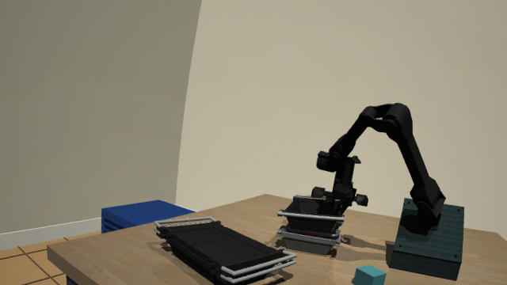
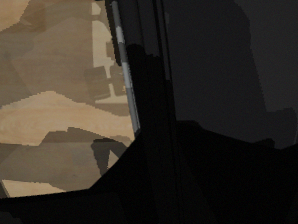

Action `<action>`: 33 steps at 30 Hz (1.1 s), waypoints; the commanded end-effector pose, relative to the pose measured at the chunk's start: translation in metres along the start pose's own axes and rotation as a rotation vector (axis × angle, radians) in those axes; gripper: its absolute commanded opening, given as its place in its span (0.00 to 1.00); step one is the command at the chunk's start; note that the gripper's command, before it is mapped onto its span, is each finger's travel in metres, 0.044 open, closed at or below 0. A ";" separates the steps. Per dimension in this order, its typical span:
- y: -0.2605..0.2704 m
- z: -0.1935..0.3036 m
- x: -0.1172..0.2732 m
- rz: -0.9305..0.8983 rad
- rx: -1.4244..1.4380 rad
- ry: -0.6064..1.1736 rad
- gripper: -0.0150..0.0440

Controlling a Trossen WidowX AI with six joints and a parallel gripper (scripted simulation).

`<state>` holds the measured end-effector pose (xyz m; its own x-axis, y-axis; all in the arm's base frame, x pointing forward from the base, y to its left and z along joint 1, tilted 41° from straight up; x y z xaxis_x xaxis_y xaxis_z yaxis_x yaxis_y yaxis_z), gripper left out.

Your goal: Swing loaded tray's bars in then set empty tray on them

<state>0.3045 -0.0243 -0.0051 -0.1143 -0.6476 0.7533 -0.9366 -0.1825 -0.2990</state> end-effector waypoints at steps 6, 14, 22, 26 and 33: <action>0.006 -0.003 -0.006 -0.033 -0.012 -0.008 0.43; 0.006 -0.003 -0.006 -0.033 -0.012 -0.008 0.63; 0.006 -0.003 -0.006 -0.033 -0.012 -0.008 0.83; 0.006 -0.003 -0.006 -0.033 -0.012 -0.008 0.93; 0.005 -0.004 -0.006 -0.028 -0.005 -0.010 1.00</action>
<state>0.2996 -0.0188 -0.0088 -0.0846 -0.6498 0.7553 -0.9411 -0.1969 -0.2749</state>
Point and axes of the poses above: the point midway between the two fingers, 35 mm back from their tips, its own x axis back along the fingers, its own y axis across the jaws, z = x × y, the point moved 1 cm from there along x, back along the fingers, and after that the axes turned 10 degrees about x, right-handed, at the moved point
